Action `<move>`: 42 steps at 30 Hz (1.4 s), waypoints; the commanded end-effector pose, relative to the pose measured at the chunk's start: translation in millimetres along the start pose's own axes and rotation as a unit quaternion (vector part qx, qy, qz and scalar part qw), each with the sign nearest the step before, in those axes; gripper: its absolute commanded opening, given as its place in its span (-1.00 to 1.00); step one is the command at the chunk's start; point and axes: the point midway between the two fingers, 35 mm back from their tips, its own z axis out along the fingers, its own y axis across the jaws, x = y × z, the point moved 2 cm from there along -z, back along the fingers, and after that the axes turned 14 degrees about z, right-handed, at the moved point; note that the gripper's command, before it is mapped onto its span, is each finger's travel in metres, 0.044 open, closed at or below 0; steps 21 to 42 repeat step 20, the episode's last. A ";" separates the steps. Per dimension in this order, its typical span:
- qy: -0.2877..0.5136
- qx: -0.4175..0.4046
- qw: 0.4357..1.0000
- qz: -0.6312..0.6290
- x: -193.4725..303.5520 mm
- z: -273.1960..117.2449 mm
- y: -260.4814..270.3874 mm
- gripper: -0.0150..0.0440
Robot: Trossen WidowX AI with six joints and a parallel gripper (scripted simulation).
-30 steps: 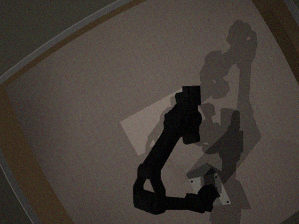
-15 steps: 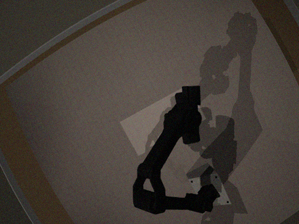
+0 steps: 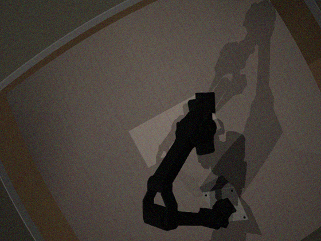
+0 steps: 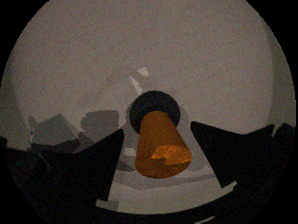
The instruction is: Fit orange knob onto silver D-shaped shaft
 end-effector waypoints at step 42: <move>0.002 0.001 1.000 0.000 1.2 -96.1 -7.4 1.00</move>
